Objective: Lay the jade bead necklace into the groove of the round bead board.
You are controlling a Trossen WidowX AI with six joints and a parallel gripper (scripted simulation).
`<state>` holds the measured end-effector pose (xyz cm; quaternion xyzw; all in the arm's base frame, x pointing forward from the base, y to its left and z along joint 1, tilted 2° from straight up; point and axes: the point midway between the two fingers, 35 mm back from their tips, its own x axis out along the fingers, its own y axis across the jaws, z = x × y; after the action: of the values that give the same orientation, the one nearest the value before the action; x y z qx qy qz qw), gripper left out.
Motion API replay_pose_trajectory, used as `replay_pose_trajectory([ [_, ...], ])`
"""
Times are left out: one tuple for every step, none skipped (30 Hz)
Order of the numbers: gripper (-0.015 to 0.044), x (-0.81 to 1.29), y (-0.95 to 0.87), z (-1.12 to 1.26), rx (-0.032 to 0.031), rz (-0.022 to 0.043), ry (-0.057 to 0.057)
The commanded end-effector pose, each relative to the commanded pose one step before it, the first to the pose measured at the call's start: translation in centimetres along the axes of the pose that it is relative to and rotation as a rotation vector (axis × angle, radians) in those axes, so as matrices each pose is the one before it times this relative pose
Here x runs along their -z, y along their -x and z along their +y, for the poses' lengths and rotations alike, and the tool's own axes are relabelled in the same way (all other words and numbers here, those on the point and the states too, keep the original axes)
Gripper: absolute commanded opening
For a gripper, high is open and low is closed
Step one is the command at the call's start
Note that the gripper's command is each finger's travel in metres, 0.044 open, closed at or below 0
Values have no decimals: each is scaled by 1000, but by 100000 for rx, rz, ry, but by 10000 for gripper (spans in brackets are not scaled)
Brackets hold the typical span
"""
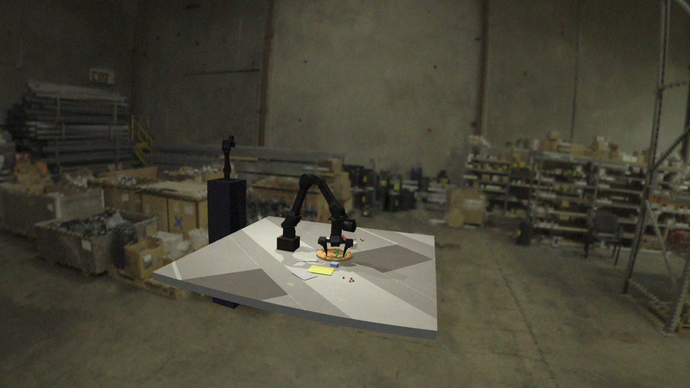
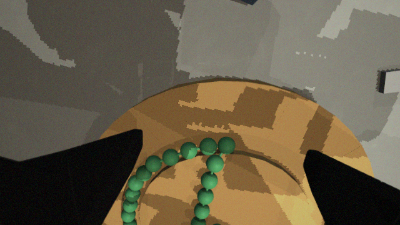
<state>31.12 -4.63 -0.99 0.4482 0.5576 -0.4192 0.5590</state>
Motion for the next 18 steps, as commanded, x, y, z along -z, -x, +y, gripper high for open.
replay_pose_trajectory([
  [440, -29, 193, 117, -342, 347, 351],
  [440, 0, 0, 0, 0, 0, 0],
  [440, 0, 0, 0, 0, 0, 0],
  [440, 0, 0, 0, 0, 0, 0],
  [440, 0, 0, 0, 0, 0, 0],
  [440, 0, 0, 0, 0, 0, 0],
  [440, 0, 0, 0, 0, 0, 0],
  [440, 0, 0, 0, 0, 0, 0],
  [440, 0, 0, 0, 0, 0, 0],
  [440, 0, 0, 0, 0, 0, 0],
  [440, 0, 0, 0, 0, 0, 0],
  [440, 0, 0, 0, 0, 0, 0],
  [440, 0, 0, 0, 0, 0, 0],
  [440, 0, 0, 0, 0, 0, 0],
  [440, 0, 0, 0, 0, 0, 0],
  [440, 0, 0, 0, 0, 0, 0],
  [414, 127, 40, 31, -2, 9, 134],
  [387, 382, 119, 90, -6, 27, 403],
])
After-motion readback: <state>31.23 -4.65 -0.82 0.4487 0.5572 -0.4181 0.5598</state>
